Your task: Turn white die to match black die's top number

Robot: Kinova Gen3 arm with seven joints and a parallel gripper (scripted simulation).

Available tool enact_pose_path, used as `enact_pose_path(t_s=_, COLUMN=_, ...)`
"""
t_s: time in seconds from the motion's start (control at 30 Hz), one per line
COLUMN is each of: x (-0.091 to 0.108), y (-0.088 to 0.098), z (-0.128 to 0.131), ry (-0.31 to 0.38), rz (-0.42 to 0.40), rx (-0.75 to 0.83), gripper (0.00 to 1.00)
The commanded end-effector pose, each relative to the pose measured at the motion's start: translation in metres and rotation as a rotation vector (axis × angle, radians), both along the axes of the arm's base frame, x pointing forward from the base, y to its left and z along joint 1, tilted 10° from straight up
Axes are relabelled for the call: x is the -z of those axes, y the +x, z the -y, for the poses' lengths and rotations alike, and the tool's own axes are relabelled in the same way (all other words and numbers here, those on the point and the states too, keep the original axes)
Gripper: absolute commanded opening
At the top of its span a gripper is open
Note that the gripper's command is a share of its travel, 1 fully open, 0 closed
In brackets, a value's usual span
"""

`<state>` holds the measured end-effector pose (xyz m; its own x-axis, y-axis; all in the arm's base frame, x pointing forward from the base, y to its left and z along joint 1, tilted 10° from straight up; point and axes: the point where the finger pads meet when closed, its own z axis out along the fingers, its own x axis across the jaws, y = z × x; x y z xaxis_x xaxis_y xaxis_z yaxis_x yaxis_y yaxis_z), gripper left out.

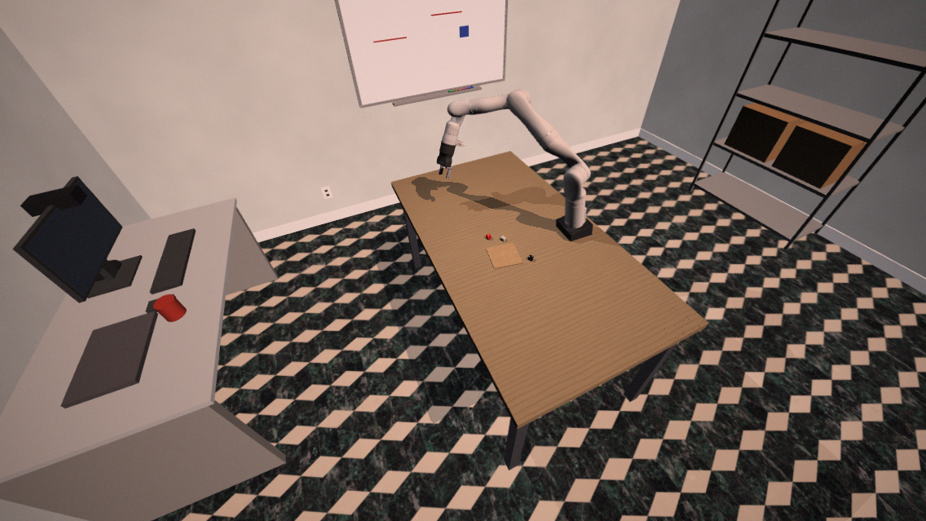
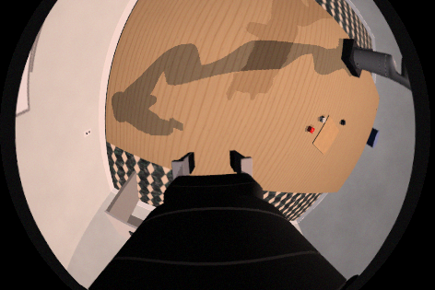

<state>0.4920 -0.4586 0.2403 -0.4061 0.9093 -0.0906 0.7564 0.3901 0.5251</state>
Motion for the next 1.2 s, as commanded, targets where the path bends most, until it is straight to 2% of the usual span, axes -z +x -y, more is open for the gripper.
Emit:
enact_pose_path(t_s=0.0, x=-0.002, y=0.000, z=0.000, ry=-0.002, rz=0.002, rx=0.000, gripper=1.00)
enact_pose_path(t_s=0.57, x=-0.002, y=0.000, z=0.000, ry=-0.002, rz=0.002, rx=0.000, gripper=1.00)
enact_pose_path(t_s=0.7, x=0.000, y=0.003, z=-0.007, ry=-0.003, rz=-0.007, rx=-0.005, gripper=1.00)
enact_pose_path(t_s=0.83, x=0.005, y=0.011, z=-0.036, ry=-0.007, rz=-0.039, rx=-0.027, gripper=1.00)
enact_pose_path(t_s=0.97, x=0.014, y=0.021, z=-0.089, ry=-0.022, rz=-0.098, rx=-0.069, gripper=1.00)
enact_pose_path(t_s=1.0, x=0.014, y=0.021, z=-0.089, ry=-0.022, rz=-0.098, rx=-0.069, gripper=1.00)
enact_pose_path(t_s=1.03, x=0.016, y=0.022, z=-0.106, ry=-0.028, rz=-0.115, rx=-0.082, gripper=1.00)
enact_pose_path(t_s=1.1, x=0.016, y=0.022, z=-0.106, ry=-0.028, rz=-0.115, rx=-0.082, gripper=1.00)
enact_pose_path(t_s=1.17, x=0.022, y=0.024, z=-0.141, ry=-0.046, rz=-0.152, rx=-0.111, gripper=1.00)
